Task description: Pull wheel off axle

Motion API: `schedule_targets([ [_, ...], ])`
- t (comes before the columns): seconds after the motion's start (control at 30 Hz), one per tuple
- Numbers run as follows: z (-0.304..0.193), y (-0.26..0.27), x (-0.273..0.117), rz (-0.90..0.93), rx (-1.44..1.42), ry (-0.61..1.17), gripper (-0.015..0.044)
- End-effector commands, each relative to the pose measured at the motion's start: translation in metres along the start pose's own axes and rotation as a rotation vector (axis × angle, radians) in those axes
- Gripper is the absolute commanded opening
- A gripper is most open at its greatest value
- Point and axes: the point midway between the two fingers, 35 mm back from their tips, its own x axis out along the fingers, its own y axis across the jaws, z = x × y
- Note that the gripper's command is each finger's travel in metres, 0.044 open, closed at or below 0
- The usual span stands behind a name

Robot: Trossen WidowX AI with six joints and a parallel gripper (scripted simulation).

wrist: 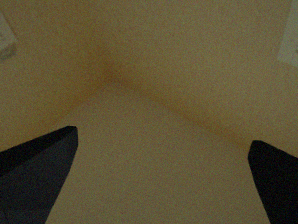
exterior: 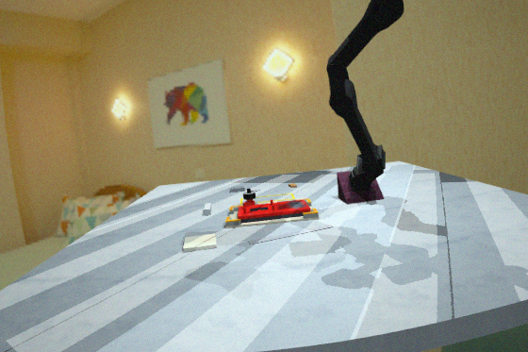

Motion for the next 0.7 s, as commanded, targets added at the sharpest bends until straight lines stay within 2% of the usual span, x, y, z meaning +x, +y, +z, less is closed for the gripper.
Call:
schedule_targets([
  [0.0,0.000,-0.001,0.000,-0.001,-0.004,-0.001,0.0374],
  [0.1,0.007,-0.008,0.002,-0.013,-0.070,-0.018,0.0300],
  [0.4,0.067,-0.046,0.014,-0.100,-0.506,-0.151,0.0300],
  [0.67,0.135,-0.056,0.019,-0.190,-0.867,-0.293,0.0300],
])
